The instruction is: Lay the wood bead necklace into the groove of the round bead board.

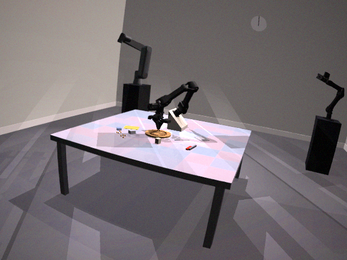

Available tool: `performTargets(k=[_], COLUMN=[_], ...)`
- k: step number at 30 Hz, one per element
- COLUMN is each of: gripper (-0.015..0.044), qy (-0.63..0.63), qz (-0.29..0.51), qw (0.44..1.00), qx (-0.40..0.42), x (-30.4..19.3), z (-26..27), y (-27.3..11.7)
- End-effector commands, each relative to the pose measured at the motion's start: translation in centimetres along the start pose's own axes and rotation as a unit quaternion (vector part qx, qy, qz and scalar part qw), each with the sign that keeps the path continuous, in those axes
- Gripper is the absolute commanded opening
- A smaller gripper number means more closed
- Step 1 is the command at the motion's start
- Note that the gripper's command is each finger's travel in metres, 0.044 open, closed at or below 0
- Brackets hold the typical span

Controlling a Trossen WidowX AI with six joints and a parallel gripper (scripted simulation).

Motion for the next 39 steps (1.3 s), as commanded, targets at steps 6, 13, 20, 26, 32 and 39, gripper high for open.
performTargets(k=[6,13,20,26,32,39], gripper=[0.0,0.0131,0.0315,0.044,0.044,0.044], qy=[0.0,-0.003,-0.003,0.0,0.0,0.0], qz=[0.003,-0.001,-0.001,0.003,0.003,0.003], qw=[1.0,1.0,1.0,1.0,1.0,1.0], qx=[-0.001,-0.003,-0.003,-0.001,-0.001,-0.001], x=[-0.17,0.06,0.06,-0.13,-0.13,-0.13], z=[-0.1,-0.11,-0.11,-0.06,-0.06,-0.06], y=[0.84,0.54,0.54,0.25,0.05,0.05])
Point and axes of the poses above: the point midway between the two fingers, 35 mm back from their tips, its own y axis out along the fingers, its own z axis across the jaws, x = y × z, the point moved 4 cm from there along -y, back along the fingers, and after that the axes turned 5 degrees about -y, right-handed, at the moved point
